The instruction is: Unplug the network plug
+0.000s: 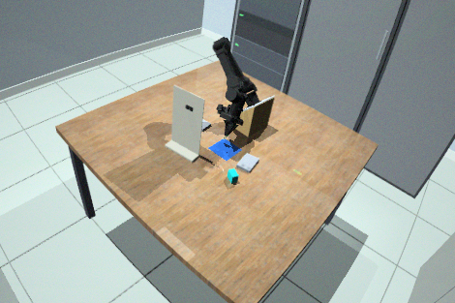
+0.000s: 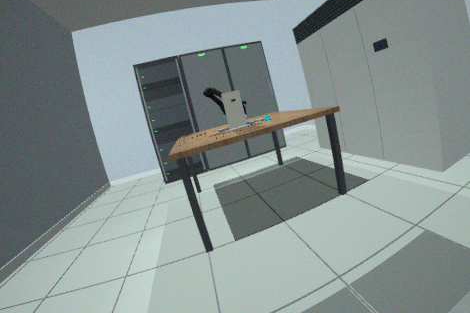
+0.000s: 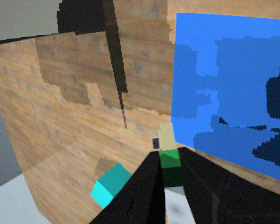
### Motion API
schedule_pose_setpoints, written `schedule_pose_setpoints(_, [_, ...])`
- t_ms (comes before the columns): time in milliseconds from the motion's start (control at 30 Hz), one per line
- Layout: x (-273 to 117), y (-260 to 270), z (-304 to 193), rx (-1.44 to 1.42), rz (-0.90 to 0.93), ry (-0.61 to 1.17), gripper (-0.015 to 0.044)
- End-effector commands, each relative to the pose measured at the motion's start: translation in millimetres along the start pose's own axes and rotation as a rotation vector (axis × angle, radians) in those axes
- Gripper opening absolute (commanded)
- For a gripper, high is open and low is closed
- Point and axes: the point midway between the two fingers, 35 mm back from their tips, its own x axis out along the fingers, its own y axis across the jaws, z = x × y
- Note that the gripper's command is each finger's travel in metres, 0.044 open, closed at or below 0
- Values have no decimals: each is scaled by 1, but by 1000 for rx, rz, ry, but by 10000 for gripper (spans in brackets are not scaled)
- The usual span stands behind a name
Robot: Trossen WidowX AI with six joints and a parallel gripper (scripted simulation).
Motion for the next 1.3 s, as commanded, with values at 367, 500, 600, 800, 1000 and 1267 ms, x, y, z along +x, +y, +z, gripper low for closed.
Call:
schedule_pose_setpoints(367, [11,-17,-5,-10,-36,-48,0])
schedule_pose_setpoints(500, [15,-19,-5,-10,-37,-47,0])
schedule_pose_setpoints(600, [18,-21,-5,-10,-37,-46,0])
schedule_pose_setpoints(800, [23,-24,-5,-10,-37,-46,0])
schedule_pose_setpoints(1000, [29,-28,-4,-10,-37,-45,0])
schedule_pose_setpoints(1267, [35,-34,-4,-11,-37,-45,0])
